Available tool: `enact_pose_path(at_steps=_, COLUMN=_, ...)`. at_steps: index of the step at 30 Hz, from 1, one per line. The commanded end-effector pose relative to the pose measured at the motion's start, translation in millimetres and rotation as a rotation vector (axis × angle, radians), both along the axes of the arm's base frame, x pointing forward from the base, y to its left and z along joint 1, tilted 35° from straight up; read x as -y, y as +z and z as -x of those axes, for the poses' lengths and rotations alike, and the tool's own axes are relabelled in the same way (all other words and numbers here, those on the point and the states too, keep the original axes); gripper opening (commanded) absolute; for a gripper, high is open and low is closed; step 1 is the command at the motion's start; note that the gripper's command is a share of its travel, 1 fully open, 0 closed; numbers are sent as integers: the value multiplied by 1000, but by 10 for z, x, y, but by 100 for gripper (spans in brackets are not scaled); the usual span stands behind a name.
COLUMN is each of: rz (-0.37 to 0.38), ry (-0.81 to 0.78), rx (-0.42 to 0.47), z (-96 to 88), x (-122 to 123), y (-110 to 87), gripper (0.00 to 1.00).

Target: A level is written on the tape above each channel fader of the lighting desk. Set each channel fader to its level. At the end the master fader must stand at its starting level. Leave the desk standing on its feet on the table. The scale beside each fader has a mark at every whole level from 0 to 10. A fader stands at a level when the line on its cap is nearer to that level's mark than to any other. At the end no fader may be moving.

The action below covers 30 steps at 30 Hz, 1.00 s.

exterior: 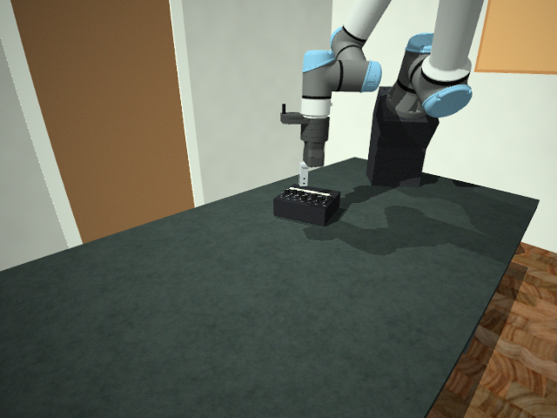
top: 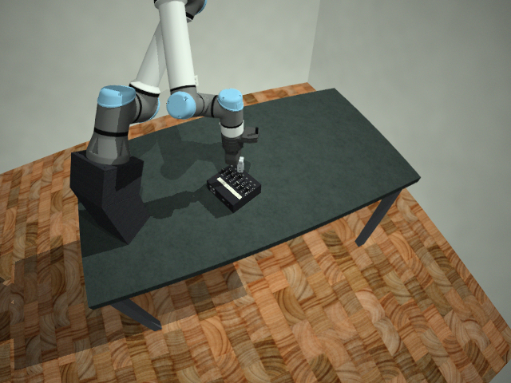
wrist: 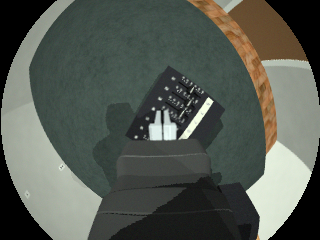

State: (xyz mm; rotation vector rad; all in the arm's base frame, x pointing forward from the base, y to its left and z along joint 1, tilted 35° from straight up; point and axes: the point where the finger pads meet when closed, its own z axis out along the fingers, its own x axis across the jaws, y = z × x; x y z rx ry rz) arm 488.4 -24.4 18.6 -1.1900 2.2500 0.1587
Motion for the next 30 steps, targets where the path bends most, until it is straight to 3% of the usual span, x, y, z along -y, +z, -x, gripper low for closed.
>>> enact_pose_path(at_steps=1, rz=84, ry=198, rx=84, z=-2, x=-44, y=22, gripper=0)
enact_pose_path(at_steps=10, rz=214, ry=442, rx=194, z=19, x=-124, y=42, gripper=0)
enact_pose_path(at_steps=30, rz=361, ry=716, rx=318, z=67, x=-218, y=55, gripper=0)
